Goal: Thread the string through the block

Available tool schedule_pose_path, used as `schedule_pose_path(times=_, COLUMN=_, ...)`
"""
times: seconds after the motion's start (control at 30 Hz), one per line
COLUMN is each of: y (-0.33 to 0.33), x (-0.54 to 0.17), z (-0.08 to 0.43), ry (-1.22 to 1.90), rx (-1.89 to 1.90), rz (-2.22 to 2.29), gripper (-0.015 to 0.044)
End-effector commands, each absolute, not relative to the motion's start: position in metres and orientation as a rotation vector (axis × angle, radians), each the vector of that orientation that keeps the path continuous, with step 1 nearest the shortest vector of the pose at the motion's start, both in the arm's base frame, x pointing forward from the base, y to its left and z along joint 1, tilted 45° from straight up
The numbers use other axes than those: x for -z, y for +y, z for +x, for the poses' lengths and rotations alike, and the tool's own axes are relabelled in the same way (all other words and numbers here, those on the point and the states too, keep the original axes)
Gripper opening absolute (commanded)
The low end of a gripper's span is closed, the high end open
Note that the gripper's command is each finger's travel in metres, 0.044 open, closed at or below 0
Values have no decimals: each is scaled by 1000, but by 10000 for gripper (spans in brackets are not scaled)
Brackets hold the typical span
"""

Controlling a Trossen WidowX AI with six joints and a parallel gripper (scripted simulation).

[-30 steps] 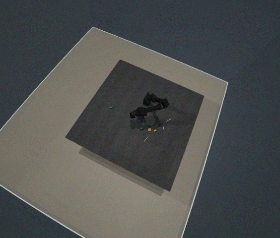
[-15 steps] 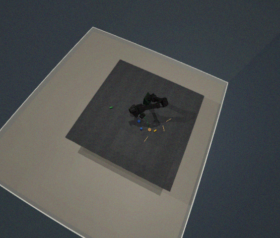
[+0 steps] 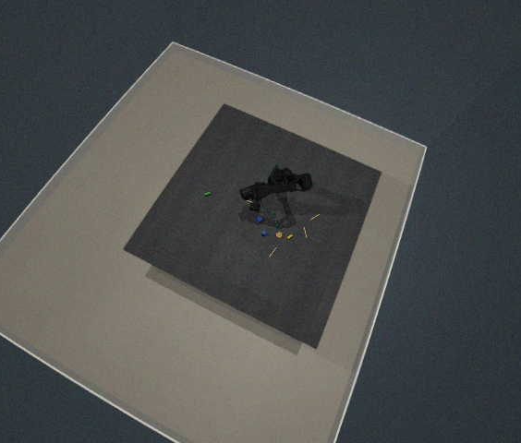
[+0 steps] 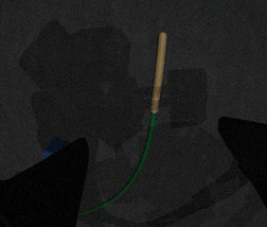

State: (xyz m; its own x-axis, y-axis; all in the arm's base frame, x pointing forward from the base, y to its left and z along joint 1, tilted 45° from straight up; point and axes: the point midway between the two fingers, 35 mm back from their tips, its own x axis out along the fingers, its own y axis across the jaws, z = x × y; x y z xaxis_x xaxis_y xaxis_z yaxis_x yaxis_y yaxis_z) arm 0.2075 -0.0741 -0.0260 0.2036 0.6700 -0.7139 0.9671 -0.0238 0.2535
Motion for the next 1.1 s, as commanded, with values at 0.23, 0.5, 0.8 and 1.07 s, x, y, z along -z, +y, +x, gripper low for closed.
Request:
schedule_pose_path(times=0.23, y=-74, x=31, z=199, ry=1535, rx=723, rz=1922, gripper=440)
schedule_pose_path(times=0.5, y=-74, x=31, z=199, ry=1535, rx=723, rz=1922, gripper=230)
schedule_pose_path(times=0.8, y=-74, x=31, z=199, ry=1535, rx=723, rz=1922, gripper=123)
schedule_pose_path(times=1.07, y=-72, x=33, z=200, ry=1534, rx=724, rz=1922, gripper=123)
